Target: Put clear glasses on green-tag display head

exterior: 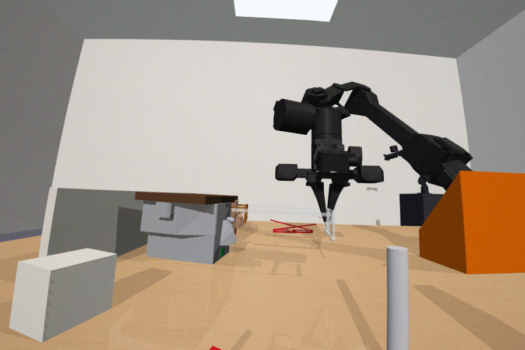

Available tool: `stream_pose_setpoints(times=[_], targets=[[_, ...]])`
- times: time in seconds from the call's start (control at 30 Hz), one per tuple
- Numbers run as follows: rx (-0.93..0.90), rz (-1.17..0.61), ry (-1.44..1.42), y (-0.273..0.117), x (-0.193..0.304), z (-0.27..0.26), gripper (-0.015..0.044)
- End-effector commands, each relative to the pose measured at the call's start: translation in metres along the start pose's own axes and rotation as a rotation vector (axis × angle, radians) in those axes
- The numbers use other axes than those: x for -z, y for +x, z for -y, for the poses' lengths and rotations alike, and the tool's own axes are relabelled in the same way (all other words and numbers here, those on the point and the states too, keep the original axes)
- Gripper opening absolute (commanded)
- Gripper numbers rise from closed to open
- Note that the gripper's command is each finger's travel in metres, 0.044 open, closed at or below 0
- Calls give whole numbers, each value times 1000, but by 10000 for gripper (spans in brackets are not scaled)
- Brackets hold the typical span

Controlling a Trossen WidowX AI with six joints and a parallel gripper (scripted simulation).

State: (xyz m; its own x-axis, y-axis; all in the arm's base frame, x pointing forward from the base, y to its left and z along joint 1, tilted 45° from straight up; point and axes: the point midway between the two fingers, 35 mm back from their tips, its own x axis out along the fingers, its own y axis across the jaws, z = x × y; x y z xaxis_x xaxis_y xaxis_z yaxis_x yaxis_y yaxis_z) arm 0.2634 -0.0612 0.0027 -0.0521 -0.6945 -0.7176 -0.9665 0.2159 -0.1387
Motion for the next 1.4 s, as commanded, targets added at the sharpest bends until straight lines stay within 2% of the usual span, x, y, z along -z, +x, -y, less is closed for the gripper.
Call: stream_pose_setpoints(times=[0.0, 1.37], targets=[[-3, -8, -9, 3, 0, -2, 0], [-5, -9, -7, 2, 0, 54, 0]])
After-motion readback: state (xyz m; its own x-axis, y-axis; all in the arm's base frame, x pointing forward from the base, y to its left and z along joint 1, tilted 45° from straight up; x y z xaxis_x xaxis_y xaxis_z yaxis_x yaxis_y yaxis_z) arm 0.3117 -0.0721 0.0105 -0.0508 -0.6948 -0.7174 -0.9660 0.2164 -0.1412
